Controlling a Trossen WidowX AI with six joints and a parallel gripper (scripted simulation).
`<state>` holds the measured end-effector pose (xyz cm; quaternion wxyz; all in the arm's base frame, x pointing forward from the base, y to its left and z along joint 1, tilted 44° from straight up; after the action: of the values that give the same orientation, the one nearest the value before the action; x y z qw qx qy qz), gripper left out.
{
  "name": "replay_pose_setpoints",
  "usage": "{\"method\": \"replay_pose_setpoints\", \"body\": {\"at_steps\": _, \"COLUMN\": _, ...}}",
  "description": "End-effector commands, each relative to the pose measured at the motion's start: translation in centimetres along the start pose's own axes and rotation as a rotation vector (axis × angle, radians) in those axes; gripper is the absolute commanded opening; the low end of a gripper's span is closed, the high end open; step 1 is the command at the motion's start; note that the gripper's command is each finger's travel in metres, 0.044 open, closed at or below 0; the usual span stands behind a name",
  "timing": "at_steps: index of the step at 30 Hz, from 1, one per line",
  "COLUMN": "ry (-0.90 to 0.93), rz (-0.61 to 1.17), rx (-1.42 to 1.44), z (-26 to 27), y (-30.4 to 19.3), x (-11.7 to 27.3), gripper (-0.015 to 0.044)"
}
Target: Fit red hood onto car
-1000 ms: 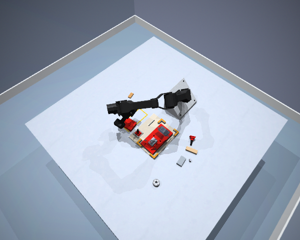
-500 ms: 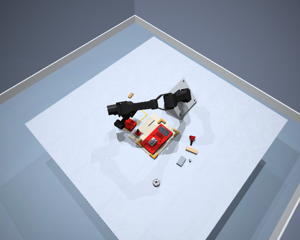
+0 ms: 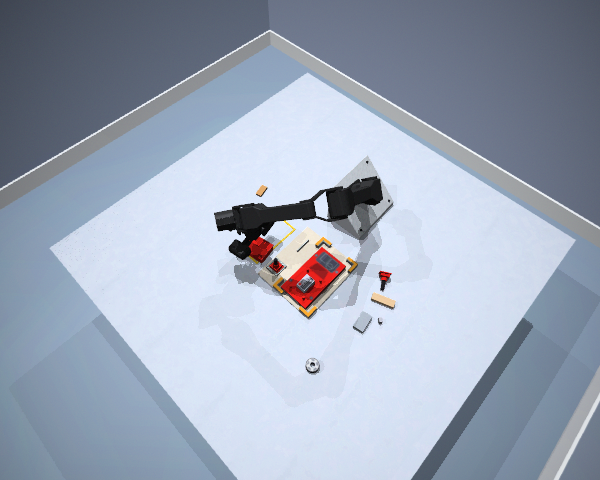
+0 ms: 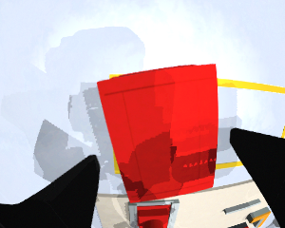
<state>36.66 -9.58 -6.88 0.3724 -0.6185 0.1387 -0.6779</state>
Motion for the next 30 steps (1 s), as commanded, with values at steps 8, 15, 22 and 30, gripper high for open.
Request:
{"method": "replay_pose_setpoints", "body": {"at_steps": 8, "ry": -0.002, "rz": 0.008, "rx": -0.006, "z": -0.1, "y": 0.0, "x": -0.7, "gripper": 0.044}}
{"method": "replay_pose_setpoints", "body": {"at_steps": 15, "ry": -0.002, "rz": 0.008, "rx": -0.006, "z": -0.1, "y": 0.0, "x": -1.1, "gripper": 0.044}}
{"method": "replay_pose_setpoints", "body": {"at_steps": 22, "ry": -0.002, "rz": 0.008, "rx": -0.006, "z": -0.1, "y": 0.0, "x": -1.4, "gripper": 0.044}}
{"method": "replay_pose_setpoints", "body": {"at_steps": 30, "ry": -0.002, "rz": 0.008, "rx": -0.006, "z": -0.1, "y": -0.1, "x": -1.8, "gripper": 0.044}}
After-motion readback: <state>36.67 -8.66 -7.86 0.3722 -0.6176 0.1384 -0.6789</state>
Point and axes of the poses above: the point midway between the two fingers, 35 mm back from their tips, its own x axis back along the fingers, its own z axis across the jaws, y = z × x, the point moved 8 cm from there along x, back along the fingers, and after that the axes turned 6 degrees about x, right-handed, at the moved point
